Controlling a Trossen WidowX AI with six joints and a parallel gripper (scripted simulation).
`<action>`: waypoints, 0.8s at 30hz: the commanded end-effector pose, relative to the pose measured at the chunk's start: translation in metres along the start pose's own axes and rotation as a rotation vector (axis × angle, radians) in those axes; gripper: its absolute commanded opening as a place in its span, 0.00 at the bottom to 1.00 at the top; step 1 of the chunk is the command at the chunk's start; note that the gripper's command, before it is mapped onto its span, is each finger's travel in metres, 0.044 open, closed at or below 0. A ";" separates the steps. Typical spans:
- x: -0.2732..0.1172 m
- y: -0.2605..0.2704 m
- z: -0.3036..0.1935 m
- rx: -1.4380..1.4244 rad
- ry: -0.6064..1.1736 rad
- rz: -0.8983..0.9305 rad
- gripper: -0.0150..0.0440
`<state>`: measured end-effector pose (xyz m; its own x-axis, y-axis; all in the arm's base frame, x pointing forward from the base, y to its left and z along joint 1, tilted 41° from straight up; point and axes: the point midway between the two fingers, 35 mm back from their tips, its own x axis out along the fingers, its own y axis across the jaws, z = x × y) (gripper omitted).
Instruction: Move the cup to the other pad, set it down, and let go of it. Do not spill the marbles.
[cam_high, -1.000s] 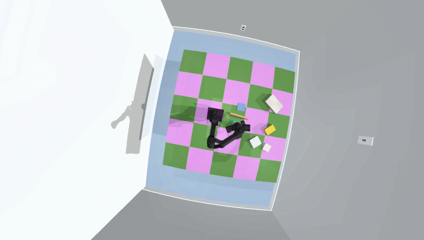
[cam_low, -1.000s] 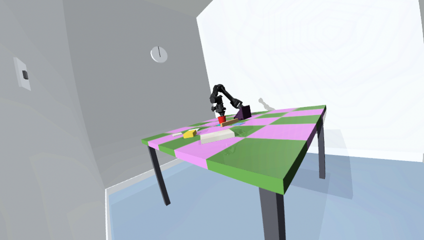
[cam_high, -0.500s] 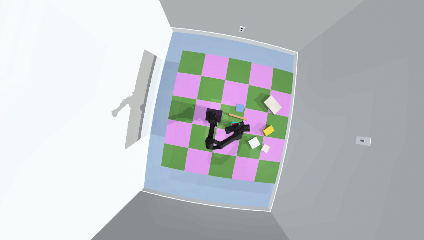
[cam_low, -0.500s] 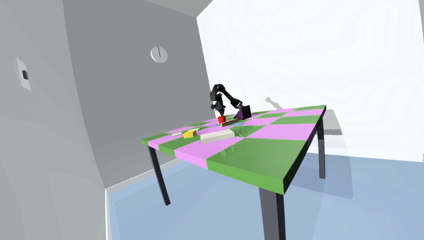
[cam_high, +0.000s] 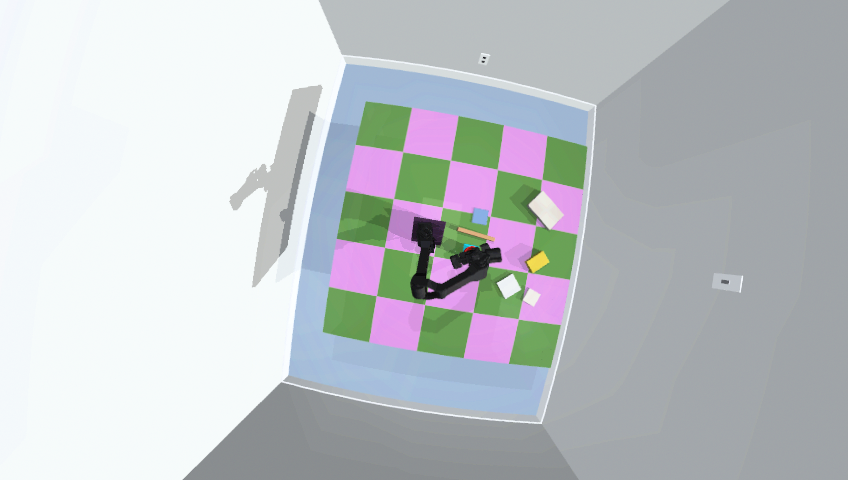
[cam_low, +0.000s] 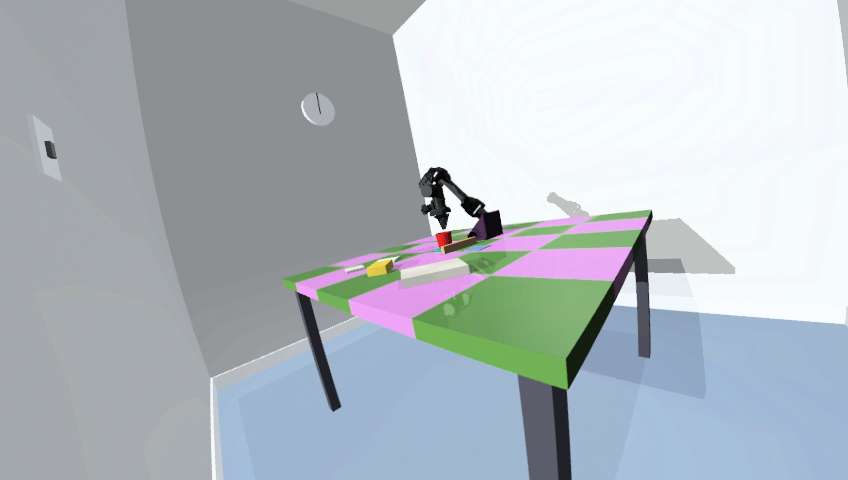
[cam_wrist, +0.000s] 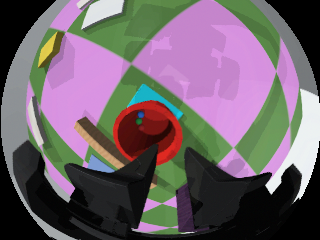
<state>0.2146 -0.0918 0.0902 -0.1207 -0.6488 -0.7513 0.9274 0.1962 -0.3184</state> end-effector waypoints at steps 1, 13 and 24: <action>-0.006 0.000 0.000 0.008 0.002 0.006 0.47; -0.005 0.000 0.000 -0.001 0.000 0.000 0.92; -0.040 0.002 0.000 0.003 0.004 0.005 1.00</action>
<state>0.2187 -0.0726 0.1126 -0.1176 -0.6487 -0.7519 0.9268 0.2003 -0.3177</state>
